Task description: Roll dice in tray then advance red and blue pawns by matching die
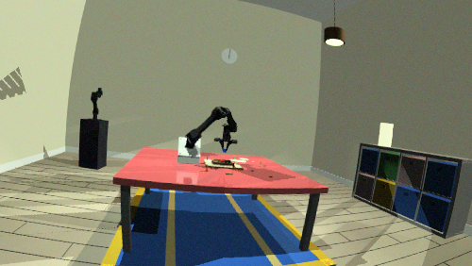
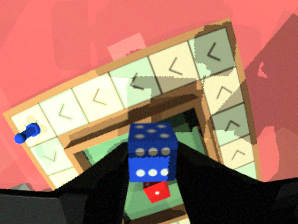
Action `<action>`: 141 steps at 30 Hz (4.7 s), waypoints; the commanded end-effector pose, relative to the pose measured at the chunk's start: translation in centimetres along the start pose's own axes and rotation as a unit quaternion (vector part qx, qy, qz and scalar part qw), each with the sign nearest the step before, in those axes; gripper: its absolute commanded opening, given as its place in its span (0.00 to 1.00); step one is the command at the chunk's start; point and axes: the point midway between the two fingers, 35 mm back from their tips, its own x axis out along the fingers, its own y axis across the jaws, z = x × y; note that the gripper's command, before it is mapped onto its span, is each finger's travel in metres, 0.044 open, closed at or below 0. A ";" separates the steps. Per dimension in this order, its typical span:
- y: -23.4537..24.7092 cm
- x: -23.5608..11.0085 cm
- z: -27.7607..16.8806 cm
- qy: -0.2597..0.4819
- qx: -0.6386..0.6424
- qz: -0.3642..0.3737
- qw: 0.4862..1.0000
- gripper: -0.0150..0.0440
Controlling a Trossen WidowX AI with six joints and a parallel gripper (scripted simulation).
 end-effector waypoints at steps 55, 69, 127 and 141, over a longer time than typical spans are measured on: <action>-4.0 -1.4 -6.2 -0.393 -0.188 0.083 0.896 0.25; -3.7 -1.1 -6.3 -0.390 -0.190 0.082 0.897 0.25; -11.3 2.4 -16.6 0.005 0.677 -0.013 0.736 0.59; -11.7 2.5 -16.5 0.005 0.681 -0.014 0.732 0.59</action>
